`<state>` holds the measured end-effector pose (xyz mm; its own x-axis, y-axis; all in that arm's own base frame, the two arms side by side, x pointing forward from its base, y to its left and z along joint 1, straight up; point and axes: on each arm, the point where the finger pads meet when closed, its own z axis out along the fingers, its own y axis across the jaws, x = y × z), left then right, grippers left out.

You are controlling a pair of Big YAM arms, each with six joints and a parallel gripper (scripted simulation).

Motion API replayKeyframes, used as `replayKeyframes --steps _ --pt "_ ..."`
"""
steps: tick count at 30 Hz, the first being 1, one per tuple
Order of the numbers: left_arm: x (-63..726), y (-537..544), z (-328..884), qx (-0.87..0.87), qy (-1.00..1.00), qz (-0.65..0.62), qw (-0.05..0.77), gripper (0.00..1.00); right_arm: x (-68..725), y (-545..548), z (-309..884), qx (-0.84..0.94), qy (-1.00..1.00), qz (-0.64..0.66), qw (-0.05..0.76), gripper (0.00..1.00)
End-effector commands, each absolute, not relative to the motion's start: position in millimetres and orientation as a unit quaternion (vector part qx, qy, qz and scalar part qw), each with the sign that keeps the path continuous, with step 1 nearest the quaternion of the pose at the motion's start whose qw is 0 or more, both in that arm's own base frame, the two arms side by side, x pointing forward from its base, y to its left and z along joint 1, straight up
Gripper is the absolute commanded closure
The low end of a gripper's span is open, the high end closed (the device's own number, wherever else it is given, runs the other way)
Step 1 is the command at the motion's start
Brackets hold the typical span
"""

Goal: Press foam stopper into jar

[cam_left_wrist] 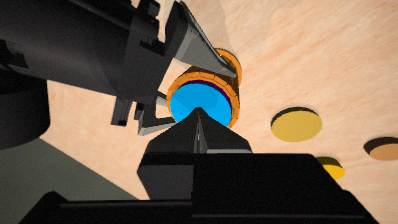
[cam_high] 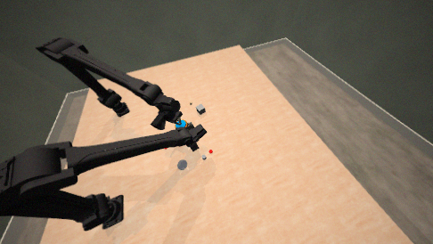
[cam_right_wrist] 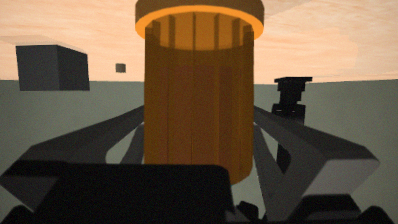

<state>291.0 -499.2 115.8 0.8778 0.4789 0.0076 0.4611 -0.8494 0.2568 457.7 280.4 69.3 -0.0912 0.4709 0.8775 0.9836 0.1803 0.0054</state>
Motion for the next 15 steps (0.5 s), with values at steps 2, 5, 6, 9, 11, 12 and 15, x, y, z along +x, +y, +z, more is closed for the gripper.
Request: replayKeyframes --steps 2,5,6,9,11,12,15 --pt "296.4 -498.6 96.0 0.963 0.242 0.035 0.114 1.0 465.4 275.4 85.1 -0.56 -0.652 -0.332 0.39 0.36" --pt "296.3 -498.4 94.0 0.963 0.242 0.035 0.113 1.0 465.4 275.4 85.1 -0.56 -0.652 -0.332 0.39 0.36" --pt "296.4 -498.4 93.8 0.963 0.242 0.035 0.113 1.0 465.4 275.4 85.1 -0.56 -0.652 -0.332 0.39 0.36" --pt "296.3 -498.2 91.8 0.963 0.242 0.035 0.112 1.0 465.4 275.4 85.1 -0.56 -0.652 -0.332 0.39 0.36" --pt "296.3 -498.2 91.8 0.963 0.242 0.035 0.112 1.0 465.4 275.4 85.1 -0.56 -0.652 -0.332 0.39 0.36" --pt "295.3 -500.5 94.4 0.963 0.244 0.034 0.112 1.0 465.4 275.4 85.1 -0.56 -0.652 -0.332 0.39 0.36" --pt "296.2 -498.1 89.4 0.963 0.242 0.035 0.111 1.0 465.4 275.4 85.1 -0.56 -0.652 -0.332 0.39 0.36"
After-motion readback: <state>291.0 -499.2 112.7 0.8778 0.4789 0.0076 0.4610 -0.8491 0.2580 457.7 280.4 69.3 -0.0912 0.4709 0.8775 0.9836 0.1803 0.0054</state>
